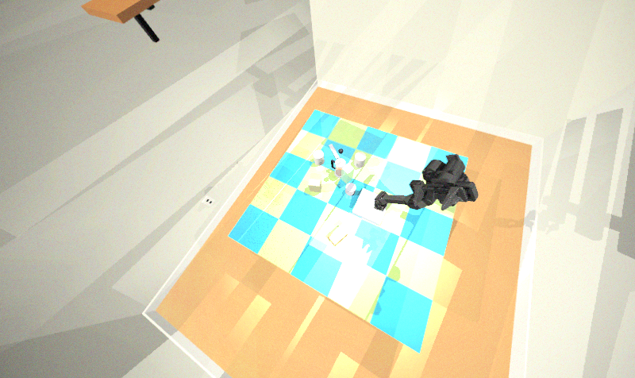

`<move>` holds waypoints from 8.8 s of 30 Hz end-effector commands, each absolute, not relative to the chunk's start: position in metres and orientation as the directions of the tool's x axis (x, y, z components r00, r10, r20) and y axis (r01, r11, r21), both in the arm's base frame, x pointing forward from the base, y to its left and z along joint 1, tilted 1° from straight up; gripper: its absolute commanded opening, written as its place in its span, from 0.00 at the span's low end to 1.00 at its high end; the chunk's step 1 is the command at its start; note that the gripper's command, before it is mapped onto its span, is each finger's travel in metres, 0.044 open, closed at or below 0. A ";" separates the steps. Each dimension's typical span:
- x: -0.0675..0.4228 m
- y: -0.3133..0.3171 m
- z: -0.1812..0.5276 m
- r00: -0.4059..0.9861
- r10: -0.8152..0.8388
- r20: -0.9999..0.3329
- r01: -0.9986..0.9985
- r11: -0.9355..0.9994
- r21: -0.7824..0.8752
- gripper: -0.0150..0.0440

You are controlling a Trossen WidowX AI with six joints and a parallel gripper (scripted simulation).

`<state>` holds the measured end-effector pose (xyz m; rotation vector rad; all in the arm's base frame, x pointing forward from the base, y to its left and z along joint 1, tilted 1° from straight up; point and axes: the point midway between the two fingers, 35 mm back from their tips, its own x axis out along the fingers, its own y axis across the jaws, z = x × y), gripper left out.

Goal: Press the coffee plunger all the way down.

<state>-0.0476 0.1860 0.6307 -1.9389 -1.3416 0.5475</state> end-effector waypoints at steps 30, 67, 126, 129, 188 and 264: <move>0.210 0.007 0.658 0.762 0.341 0.550 -0.057 0.882 -0.468 1.00; 0.289 -0.152 0.288 0.763 -0.419 -0.493 0.475 0.880 -0.013 1.00; 0.322 -0.170 0.259 0.764 -0.420 -0.490 0.475 0.880 -0.013 0.47; 0.323 -0.170 0.254 0.764 -0.420 -0.489 0.475 0.880 -0.013 0.47; 0.336 -0.180 0.160 0.765 -0.420 -0.488 0.475 0.880 -0.013 0.47; 0.349 -0.187 0.169 0.770 -0.425 -0.475 0.478 0.878 -0.011 0.96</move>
